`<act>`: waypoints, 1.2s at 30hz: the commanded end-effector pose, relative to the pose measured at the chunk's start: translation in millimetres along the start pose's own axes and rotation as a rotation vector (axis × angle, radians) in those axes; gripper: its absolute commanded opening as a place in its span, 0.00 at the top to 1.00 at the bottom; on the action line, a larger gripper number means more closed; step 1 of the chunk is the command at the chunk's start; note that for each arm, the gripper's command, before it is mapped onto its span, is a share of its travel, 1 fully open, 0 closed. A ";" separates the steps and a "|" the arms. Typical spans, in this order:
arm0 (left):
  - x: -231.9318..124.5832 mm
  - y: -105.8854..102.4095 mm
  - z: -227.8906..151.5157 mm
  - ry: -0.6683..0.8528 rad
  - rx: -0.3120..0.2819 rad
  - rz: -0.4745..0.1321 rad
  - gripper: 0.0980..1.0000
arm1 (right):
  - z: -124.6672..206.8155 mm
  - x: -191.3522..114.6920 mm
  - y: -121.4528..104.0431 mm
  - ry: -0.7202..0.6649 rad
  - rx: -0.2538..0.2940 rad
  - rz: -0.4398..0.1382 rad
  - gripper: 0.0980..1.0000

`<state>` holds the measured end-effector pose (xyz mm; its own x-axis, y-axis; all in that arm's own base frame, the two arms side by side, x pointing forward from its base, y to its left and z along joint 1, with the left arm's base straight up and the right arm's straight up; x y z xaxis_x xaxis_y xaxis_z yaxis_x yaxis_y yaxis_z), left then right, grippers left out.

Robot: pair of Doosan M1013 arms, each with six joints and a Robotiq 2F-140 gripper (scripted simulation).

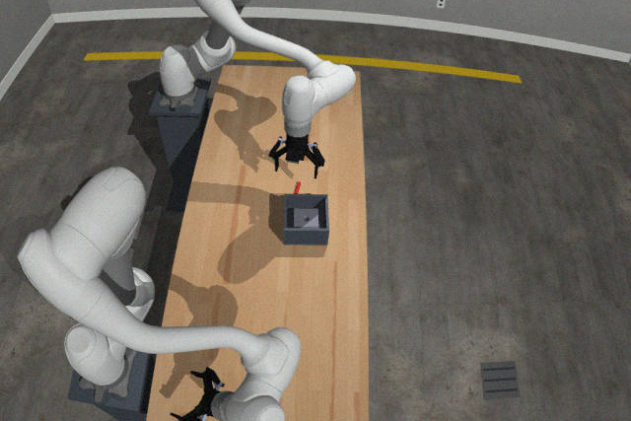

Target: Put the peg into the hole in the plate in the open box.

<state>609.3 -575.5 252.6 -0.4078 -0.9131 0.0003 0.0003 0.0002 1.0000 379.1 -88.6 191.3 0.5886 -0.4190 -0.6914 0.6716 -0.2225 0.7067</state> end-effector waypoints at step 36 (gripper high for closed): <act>0.1 1.0 -0.2 0.000 0.001 0.000 0.00 | 367.6 -32.9 -109.9 -0.721 0.710 -0.152 0.00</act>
<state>609.3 -575.6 252.5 -0.4080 -0.9130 0.0001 0.0002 0.0000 1.0000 158.0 -356.6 191.3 0.0221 -0.7220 -0.6915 0.2276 -0.6699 0.7067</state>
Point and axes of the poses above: on each arm, the point where the finger pads meet when closed, its own y axis back along the fingers, its own z axis across the jaws, x = y × z, the point moved 10 cm from there along y, back along the fingers, and after that the axes turned 15 degrees about -y, right-handed, at the moved point
